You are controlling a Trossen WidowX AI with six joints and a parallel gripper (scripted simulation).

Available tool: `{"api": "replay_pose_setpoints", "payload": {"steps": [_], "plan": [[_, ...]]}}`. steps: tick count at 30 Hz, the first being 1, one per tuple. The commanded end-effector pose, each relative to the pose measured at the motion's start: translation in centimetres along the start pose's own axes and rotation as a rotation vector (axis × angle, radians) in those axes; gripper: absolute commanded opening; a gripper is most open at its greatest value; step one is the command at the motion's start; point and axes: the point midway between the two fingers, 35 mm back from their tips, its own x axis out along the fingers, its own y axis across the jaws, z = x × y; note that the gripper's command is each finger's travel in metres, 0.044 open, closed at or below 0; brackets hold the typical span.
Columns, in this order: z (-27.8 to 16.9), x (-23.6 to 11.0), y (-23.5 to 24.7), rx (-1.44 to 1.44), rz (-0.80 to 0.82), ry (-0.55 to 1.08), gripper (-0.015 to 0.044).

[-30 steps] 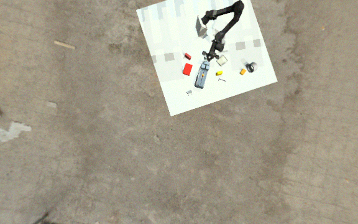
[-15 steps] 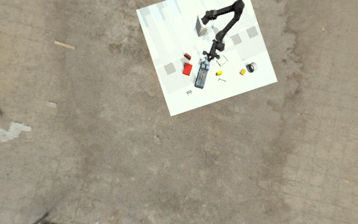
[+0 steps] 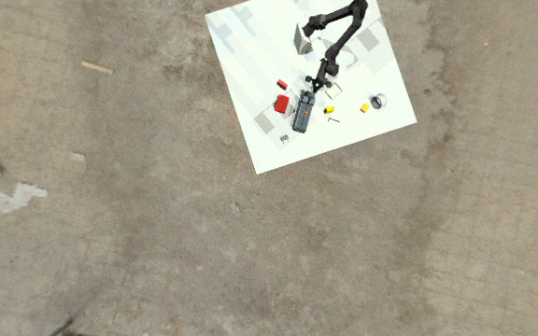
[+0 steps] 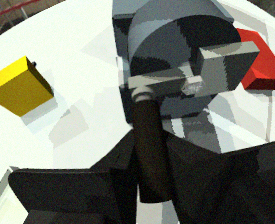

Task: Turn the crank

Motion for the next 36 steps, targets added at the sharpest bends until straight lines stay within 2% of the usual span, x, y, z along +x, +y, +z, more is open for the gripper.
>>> {"api": "replay_pose_setpoints", "payload": {"steps": [1, 13, 22, 36], "plan": [[0.7, -0.7, 0.2, -0.003, 0.007, -0.007, 0.0], [1.7, -1.7, -0.4, -0.003, 0.006, -0.008, 0.0], [1.1, -1.1, -0.2, -0.004, 0.006, -0.002, 0.0], [1.1, -1.1, -0.2, -0.004, 0.006, -0.002, 0.0368]]}}
